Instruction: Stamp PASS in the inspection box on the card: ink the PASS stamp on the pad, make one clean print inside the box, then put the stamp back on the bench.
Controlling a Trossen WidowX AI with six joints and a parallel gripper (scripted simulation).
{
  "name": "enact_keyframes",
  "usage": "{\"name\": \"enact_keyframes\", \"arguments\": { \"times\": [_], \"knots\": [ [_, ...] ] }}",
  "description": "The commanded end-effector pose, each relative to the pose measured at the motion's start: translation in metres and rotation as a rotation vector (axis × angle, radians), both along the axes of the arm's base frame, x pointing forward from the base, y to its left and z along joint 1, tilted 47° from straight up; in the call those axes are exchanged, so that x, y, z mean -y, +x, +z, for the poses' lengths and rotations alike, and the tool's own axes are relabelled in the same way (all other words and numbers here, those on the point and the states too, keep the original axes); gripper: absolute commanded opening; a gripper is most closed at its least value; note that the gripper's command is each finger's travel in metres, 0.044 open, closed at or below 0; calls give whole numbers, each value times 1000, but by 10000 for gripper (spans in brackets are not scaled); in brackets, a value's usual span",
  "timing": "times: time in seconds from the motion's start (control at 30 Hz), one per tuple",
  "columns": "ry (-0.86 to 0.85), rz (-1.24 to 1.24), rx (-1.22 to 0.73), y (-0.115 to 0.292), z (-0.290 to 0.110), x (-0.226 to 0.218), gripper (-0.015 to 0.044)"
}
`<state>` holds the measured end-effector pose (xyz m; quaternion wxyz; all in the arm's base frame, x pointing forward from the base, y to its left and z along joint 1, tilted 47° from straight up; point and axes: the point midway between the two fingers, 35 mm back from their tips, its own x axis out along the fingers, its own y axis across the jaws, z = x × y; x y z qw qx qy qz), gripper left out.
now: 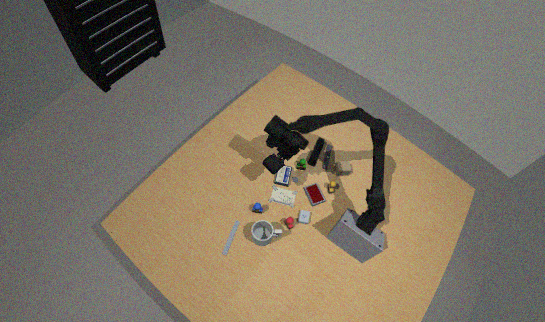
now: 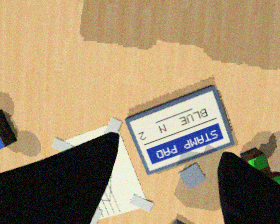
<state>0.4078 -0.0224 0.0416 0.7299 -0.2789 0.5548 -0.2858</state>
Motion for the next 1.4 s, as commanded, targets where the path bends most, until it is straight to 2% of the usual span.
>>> {"name": "enact_keyframes", "arguments": {
  "times": [0.0,0.07,0.13,1.37],
  "knots": [
    [5,-60,-125,-22,27,57,221],
    [13,-93,-189,-38,39,86,221],
    [18,-105,-212,-44,44,96,221],
    [18,-105,-212,-44,13,133,221]
  ]
}}
